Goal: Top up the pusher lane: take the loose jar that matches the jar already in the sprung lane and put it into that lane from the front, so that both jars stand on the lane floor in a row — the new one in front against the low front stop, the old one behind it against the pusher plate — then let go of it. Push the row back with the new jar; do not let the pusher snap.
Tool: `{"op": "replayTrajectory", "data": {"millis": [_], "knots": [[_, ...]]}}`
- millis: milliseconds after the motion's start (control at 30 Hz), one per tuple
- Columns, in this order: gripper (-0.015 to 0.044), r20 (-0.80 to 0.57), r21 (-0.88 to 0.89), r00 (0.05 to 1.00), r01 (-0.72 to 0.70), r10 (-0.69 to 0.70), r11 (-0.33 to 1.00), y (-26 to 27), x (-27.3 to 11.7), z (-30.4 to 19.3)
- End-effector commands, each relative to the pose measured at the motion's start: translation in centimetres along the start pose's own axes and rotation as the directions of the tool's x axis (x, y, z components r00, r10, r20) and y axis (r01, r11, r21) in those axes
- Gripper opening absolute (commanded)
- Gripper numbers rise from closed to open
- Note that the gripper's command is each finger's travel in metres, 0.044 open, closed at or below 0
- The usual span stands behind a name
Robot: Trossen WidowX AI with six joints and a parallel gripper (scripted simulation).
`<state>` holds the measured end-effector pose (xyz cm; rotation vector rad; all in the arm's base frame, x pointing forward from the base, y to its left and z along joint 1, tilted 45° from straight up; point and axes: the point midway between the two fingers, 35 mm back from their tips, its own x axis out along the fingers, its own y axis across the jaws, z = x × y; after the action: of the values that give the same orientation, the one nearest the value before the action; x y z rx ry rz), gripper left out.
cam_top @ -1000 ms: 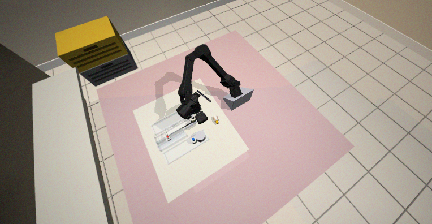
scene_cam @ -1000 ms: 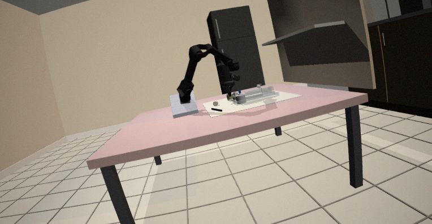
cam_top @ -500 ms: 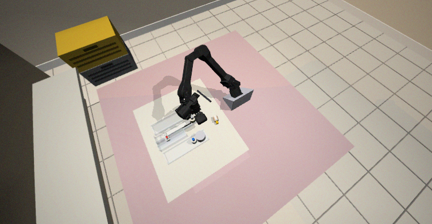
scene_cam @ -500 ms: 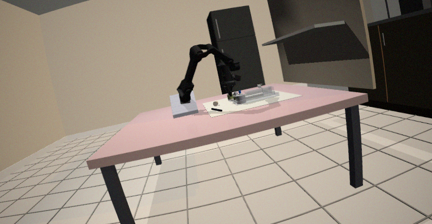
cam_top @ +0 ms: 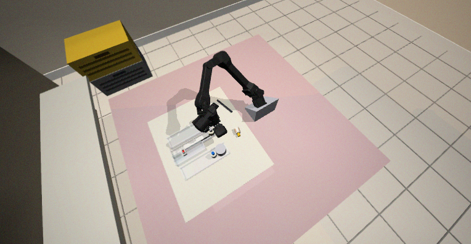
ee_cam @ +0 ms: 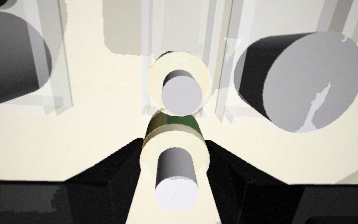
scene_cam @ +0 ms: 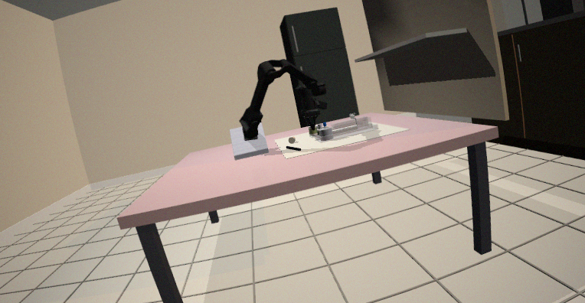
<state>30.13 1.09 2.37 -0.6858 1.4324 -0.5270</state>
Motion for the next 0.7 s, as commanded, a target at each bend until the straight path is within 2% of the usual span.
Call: {"op": "replayTrajectory", "data": {"millis": [0,667], "knots": [[0.0000,0.017,0.009,1.000,0.003,-0.003,1.000,-0.05,-0.16,0.80],[0.0000,0.017,0.009,1.000,0.003,-0.003,1.000,-0.07,-0.21,1.52]]}}
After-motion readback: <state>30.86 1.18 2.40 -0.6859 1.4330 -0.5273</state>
